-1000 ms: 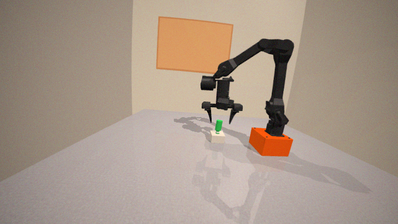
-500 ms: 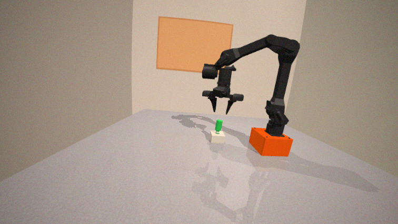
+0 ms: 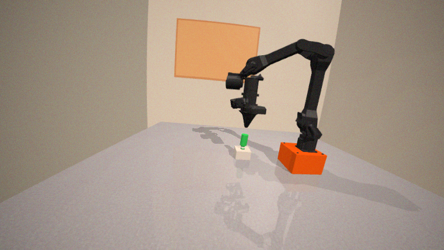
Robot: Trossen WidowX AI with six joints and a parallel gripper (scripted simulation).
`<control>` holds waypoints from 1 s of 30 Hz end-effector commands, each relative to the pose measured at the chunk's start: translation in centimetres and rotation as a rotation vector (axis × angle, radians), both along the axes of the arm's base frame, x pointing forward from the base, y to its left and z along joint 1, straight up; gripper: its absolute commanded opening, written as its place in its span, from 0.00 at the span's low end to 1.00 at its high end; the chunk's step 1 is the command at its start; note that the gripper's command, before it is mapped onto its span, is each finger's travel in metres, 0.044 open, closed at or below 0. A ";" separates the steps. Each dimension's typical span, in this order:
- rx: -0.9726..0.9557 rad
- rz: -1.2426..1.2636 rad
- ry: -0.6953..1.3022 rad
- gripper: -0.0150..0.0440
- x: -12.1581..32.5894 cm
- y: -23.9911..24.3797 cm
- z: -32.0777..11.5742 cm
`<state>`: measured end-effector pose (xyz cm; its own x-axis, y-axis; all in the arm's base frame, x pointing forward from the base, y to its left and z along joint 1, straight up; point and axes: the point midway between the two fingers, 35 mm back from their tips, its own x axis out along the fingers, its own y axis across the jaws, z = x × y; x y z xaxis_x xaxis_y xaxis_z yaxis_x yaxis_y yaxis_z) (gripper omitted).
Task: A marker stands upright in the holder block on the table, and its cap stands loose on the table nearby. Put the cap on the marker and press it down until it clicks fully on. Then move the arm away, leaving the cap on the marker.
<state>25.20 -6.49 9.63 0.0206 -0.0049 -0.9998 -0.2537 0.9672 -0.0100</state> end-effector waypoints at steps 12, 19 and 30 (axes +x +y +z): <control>0.006 -0.220 -0.005 0.25 0.0 0.0 -0.4; 0.006 -0.220 -0.005 0.25 0.0 0.0 -1.4; 0.006 -0.220 -0.005 0.25 0.0 0.0 -3.0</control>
<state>25.25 -6.55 7.23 0.0276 -0.0065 -0.9996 -0.0396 0.9992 -0.0075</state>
